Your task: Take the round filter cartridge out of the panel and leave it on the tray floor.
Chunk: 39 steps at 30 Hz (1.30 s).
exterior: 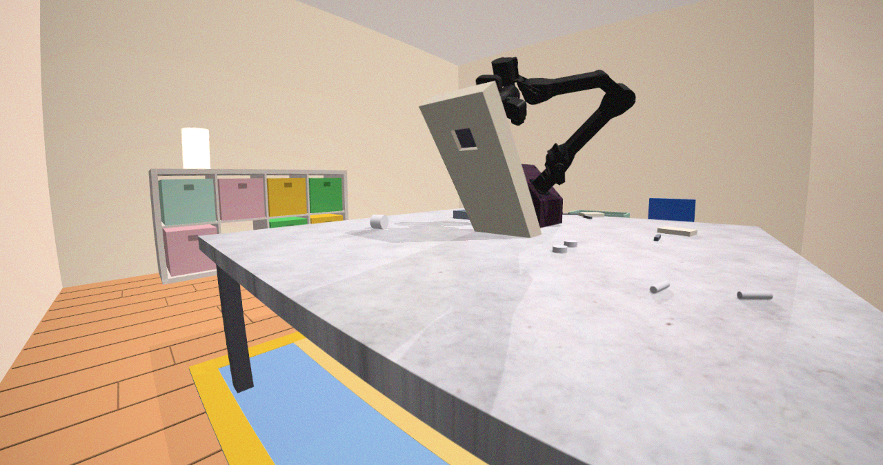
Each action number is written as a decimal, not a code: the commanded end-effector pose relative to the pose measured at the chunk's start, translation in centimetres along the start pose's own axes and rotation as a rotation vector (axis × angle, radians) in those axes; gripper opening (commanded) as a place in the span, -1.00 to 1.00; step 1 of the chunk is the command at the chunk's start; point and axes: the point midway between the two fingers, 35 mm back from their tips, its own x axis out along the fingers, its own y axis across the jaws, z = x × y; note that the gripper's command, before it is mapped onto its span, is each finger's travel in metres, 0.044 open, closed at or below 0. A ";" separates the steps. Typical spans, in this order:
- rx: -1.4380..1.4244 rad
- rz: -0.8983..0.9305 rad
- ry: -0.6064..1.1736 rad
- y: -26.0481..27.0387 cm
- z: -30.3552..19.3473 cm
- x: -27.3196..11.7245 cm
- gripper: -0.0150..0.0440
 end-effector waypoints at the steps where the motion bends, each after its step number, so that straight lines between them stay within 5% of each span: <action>1: 0.006 0.001 0.003 -0.1 -0.1 0.0 -0.13; 39: 0.006 0.001 0.003 0.2 -0.1 0.2 -0.13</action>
